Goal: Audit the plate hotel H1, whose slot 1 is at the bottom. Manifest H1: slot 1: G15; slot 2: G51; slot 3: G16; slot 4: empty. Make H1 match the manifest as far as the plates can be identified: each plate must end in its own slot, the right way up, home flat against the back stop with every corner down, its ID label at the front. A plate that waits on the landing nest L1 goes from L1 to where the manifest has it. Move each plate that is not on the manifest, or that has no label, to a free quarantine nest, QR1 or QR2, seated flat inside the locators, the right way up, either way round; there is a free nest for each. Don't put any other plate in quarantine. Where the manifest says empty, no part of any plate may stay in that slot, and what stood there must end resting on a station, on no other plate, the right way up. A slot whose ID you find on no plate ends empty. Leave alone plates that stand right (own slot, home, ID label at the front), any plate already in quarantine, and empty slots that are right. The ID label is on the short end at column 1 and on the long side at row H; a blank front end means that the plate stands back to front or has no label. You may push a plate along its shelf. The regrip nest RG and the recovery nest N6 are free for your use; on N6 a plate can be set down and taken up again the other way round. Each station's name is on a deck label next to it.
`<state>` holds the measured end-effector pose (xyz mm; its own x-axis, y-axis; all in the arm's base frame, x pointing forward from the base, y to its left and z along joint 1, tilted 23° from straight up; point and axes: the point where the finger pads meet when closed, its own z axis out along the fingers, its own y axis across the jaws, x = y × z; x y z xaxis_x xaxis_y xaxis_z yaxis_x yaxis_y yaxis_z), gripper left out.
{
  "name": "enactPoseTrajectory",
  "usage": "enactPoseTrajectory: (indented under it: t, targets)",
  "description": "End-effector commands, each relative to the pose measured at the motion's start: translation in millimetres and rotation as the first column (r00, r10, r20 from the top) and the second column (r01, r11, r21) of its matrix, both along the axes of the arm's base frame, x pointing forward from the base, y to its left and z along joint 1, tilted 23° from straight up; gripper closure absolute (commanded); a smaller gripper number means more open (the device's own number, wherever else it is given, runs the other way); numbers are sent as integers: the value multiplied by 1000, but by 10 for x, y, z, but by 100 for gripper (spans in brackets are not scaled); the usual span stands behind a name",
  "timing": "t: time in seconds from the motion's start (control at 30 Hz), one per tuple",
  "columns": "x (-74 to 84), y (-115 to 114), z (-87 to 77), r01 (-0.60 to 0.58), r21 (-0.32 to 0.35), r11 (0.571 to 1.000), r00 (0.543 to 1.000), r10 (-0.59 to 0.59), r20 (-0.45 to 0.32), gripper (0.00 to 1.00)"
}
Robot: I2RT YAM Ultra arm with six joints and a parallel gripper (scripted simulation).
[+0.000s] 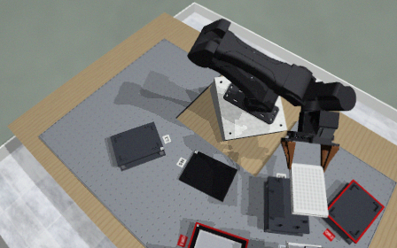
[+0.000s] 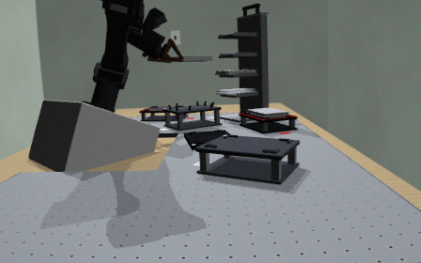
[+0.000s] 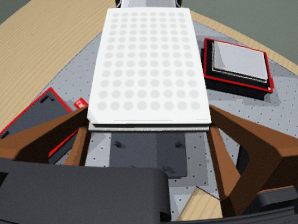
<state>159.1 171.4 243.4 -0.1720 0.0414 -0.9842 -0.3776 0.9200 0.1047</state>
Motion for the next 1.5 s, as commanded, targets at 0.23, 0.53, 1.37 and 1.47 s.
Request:
enactPoseTrajectory:
  t: [0.23, 0.53, 1.37, 1.47]
  targets:
    - [14, 13, 3, 1, 19, 1000, 1000, -1, 2, 14]
    - [25, 22, -29, 1, 19, 1000, 1000, -1, 2, 14]
    - [60, 50, -135, 1, 19, 1000, 1000, -1, 2, 14]
    - [62, 51, -139, 1, 19, 1000, 1000, -1, 2, 14]
